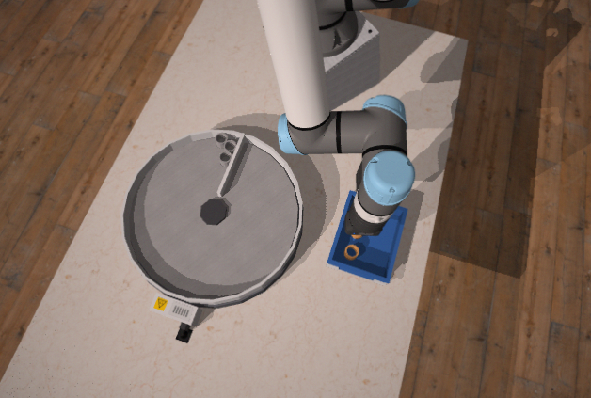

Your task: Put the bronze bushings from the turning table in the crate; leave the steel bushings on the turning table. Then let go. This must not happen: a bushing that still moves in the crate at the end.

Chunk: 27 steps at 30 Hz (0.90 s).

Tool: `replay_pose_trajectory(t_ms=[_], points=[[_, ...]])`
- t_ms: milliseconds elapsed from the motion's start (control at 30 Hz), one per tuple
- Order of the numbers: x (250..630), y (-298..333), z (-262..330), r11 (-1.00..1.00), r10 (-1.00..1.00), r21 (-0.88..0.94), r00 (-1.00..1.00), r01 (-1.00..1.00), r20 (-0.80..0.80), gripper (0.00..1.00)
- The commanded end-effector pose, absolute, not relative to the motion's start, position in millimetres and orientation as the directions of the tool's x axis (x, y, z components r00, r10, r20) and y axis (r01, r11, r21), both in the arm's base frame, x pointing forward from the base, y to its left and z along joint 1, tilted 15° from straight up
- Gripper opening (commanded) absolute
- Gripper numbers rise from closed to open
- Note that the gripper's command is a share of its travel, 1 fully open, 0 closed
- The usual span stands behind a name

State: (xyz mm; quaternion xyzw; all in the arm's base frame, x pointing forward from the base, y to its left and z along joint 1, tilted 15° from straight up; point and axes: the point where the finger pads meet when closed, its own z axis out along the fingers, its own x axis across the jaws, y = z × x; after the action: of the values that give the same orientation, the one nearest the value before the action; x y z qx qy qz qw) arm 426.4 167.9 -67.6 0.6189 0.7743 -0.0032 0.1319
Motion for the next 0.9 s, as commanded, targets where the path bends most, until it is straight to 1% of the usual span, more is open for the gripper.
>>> replay_pose_trajectory(t_ms=[0,33,200,867], points=[[426,168,-66,0.233,0.958,0.157,-0.199,0.960,-0.208,0.42],[426,168,-66,0.233,0.958,0.157,-0.199,0.960,-0.208,0.42],[417,176,-19,0.234,0.958,0.158,-0.199,0.959,-0.208,0.42],[417,176,-19,0.234,0.958,0.160,-0.199,0.959,-0.208,0.42]])
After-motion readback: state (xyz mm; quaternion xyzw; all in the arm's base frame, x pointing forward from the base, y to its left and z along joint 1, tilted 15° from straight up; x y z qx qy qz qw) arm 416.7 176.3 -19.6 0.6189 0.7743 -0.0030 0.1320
